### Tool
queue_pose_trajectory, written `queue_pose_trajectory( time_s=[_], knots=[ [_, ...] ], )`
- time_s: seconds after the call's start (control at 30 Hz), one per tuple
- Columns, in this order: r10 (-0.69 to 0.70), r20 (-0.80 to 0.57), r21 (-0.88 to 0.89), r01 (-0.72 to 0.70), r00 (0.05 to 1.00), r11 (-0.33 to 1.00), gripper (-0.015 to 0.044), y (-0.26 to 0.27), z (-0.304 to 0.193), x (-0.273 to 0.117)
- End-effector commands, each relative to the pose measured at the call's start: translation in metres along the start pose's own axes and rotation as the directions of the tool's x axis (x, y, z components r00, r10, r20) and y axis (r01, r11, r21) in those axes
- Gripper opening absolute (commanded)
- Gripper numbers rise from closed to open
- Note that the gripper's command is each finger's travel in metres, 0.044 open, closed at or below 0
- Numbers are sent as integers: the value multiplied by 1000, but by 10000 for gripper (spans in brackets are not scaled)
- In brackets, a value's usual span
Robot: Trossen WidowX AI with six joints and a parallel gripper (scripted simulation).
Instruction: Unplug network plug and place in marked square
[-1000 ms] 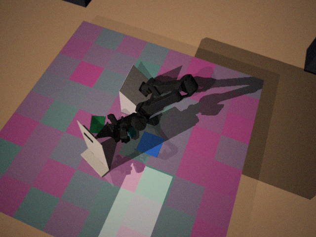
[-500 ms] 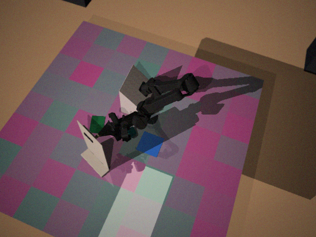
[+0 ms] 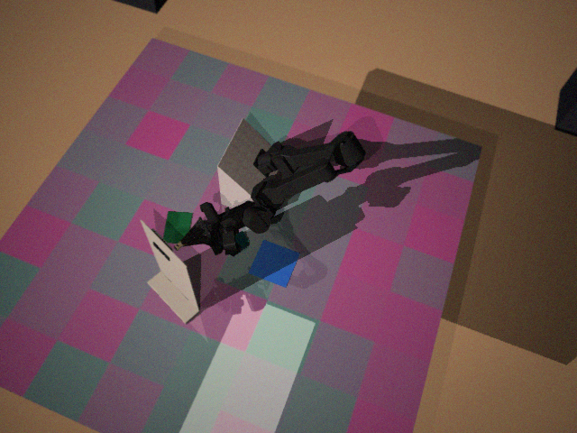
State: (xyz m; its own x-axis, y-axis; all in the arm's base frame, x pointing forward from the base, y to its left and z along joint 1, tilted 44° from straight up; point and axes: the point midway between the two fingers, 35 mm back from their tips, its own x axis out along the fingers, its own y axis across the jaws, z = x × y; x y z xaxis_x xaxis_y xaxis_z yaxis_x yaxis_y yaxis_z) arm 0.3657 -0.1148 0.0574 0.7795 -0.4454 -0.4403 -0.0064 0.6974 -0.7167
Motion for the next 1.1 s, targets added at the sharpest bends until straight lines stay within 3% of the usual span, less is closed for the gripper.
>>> queue_pose_trajectory(
  time_s=[0.0, 1.07],
  knots=[
    [-5, 9, 1, 5, 1000, 1000, 0, -2, 1, -4],
    [-4, 9, 0, 4, 1000, 1000, 0, -2, -11, -19]
  ],
)
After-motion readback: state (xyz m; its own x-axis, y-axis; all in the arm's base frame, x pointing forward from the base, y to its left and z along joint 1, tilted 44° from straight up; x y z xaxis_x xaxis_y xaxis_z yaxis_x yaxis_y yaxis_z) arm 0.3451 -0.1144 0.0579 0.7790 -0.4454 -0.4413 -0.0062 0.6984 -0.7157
